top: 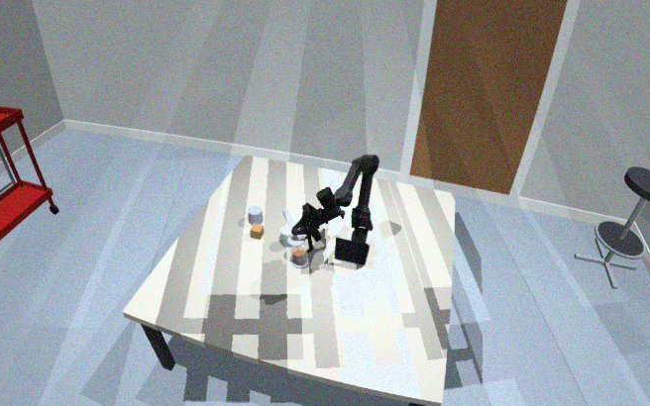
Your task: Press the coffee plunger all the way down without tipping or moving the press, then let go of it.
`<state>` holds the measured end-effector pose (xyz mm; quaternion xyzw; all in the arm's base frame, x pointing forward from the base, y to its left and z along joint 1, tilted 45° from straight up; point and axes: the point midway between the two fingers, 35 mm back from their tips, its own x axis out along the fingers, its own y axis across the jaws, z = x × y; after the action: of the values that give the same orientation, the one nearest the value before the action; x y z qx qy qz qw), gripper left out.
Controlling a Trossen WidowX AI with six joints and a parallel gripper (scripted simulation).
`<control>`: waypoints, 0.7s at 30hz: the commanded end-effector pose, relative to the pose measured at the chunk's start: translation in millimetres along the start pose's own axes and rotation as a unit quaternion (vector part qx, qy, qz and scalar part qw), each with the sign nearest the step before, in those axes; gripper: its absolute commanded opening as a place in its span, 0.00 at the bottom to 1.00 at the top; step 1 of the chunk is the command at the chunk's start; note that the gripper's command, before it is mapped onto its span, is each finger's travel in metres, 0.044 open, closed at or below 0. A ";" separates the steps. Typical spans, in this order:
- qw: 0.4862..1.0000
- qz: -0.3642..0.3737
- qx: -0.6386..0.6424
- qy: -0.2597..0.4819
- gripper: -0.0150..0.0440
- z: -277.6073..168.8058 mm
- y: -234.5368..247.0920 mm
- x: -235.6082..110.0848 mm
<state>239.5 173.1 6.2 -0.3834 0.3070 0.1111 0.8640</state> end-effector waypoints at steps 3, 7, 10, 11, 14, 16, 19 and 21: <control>0.999 -0.004 -0.018 0.026 0.46 -16.6 -0.5 7.4; 0.999 -0.004 -0.018 0.026 0.46 -15.8 -0.1 8.2; 0.999 -0.004 -0.018 0.026 0.46 -15.3 0.3 8.7; 0.999 -0.004 -0.018 0.026 0.46 -15.1 0.4 8.8; 0.999 -0.004 -0.018 0.026 0.46 -14.8 0.7 9.0; 0.999 -0.004 -0.018 0.026 0.46 -14.6 1.0 9.2; 0.999 -0.004 -0.018 0.026 0.46 -14.3 1.4 9.4; 0.999 -0.004 -0.018 0.026 0.46 -14.2 1.6 9.6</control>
<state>240.5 168.5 -3.1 -0.3927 0.3178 0.1075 0.8563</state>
